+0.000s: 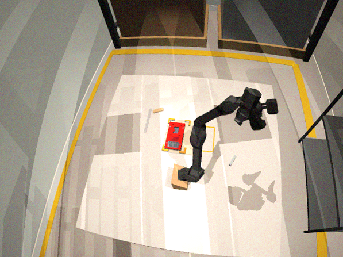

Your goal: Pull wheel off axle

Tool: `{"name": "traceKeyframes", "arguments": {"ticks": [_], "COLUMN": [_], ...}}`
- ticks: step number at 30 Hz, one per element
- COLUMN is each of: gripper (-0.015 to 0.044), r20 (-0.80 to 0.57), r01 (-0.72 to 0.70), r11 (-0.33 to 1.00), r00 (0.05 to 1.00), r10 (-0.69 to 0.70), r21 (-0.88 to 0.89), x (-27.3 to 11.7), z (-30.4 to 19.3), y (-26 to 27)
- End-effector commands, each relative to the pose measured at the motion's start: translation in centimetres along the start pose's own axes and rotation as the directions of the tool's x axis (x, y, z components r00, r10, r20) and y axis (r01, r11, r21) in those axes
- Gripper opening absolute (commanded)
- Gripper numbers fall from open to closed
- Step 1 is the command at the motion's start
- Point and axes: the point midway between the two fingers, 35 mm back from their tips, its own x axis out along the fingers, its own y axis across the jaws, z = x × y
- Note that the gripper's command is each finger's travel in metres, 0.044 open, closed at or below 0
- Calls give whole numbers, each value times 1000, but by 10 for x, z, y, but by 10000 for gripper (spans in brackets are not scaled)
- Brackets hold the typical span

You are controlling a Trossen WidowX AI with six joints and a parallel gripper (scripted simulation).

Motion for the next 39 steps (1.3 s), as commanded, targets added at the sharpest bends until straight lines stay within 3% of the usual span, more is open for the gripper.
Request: {"name": "traceKeyframes", "arguments": {"ticks": [1, 4, 10, 17, 24, 30, 39], "gripper": [374, 300, 300, 300, 300, 300, 300], "r20": [-1, -16, -29, -26, -30, -34, -32], "r01": [-1, -11, 11, 136, 342, 535, 638], "r11": [1000, 1000, 999, 989, 939, 827, 622], "r00": [1000, 1000, 1000, 991, 939, 836, 686], "r10": [1, 11, -9, -135, -343, -548, -727], "r21": [1, 18, 52, 58, -20, -172, -453], "x": [-1, -6, 3, 51, 120, 176, 206], "z": [2, 28, 101, 180, 227, 236, 213], "y": [2, 22, 54, 49, -2, -73, -156]}}
